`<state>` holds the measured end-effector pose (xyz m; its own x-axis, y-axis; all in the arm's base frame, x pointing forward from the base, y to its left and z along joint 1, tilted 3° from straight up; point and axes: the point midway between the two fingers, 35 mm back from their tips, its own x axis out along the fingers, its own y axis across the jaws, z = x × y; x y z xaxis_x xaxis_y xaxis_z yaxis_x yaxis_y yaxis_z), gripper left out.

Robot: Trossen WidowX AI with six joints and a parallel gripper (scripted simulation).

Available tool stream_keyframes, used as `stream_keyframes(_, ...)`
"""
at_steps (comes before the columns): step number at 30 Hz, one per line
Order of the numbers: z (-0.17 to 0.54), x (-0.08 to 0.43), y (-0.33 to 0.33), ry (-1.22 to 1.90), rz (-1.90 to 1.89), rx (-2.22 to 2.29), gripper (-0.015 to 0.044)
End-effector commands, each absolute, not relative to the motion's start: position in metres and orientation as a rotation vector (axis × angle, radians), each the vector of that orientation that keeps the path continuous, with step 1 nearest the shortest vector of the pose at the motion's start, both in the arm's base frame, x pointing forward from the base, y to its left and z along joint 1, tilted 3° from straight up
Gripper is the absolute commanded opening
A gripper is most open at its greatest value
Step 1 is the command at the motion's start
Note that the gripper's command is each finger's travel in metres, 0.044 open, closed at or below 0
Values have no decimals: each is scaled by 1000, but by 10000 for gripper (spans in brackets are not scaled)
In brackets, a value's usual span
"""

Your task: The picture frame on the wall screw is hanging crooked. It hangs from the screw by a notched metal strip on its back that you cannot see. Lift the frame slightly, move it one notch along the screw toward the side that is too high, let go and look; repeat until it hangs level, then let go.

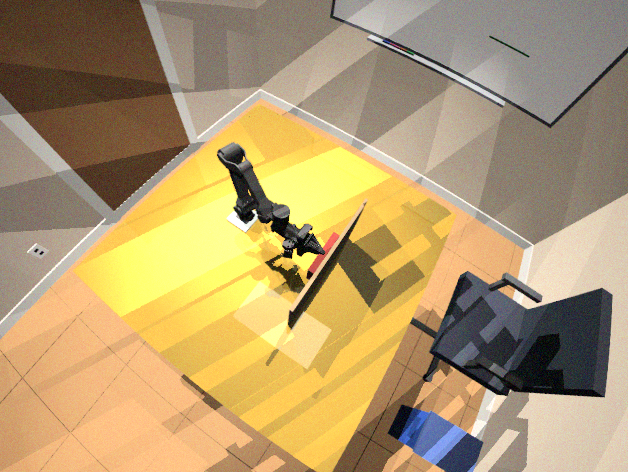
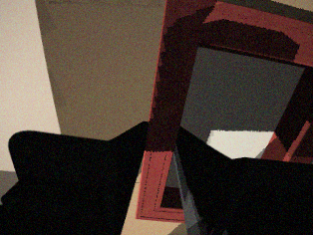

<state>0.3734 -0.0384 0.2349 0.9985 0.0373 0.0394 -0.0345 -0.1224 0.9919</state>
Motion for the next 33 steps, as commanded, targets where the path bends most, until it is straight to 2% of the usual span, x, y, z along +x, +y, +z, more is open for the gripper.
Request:
stream_keyframes(1, 235, 373, -38, -1, 62, 1671, 0)
stream_keyframes(17, 234, 373, -38, -4, 60, 1582, 0)
stream_keyframes(27, 234, 373, -38, -1, 60, 1603, 260)
stream_keyframes(33, 237, 360, -40, 0, 60, 1640, 260)
